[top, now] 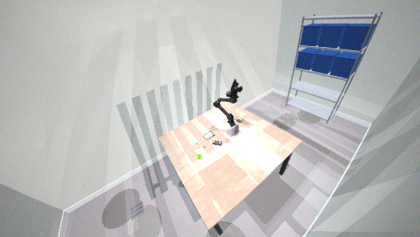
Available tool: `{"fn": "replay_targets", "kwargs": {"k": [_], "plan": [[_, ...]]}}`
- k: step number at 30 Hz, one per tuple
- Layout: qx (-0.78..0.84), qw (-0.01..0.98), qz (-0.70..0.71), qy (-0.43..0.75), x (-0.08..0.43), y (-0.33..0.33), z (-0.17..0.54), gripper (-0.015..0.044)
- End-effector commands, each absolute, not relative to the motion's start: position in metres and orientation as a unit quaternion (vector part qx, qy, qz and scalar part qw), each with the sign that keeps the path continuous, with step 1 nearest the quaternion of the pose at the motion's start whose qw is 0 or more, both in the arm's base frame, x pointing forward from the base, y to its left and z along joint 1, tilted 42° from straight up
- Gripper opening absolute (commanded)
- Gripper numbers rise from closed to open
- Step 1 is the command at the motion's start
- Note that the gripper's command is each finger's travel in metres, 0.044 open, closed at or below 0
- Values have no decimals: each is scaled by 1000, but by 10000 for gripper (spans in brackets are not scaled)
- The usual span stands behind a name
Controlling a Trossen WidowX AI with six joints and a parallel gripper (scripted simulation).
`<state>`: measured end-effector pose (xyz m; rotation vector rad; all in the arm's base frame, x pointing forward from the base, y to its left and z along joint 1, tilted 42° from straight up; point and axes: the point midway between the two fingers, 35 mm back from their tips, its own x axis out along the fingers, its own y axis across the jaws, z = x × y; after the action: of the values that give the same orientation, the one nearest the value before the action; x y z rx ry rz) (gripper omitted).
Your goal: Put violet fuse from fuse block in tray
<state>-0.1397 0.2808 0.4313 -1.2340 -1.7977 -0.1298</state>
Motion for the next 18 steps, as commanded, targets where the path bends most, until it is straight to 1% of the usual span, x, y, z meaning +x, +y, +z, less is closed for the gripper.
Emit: {"fn": "replay_targets", "kwargs": {"k": [1, 4, 10, 11, 18], "plan": [[-502, 461, -52, -730, -139, 282, 431, 310], [-514, 460, -40, -723, -124, 295, 424, 231], [-551, 441, 28, -708, -104, 335, 397, 74], [-561, 434, 26, -704, -98, 342, 393, 64], [-611, 412, 81, -672, -62, 379, 361, 64]]}}
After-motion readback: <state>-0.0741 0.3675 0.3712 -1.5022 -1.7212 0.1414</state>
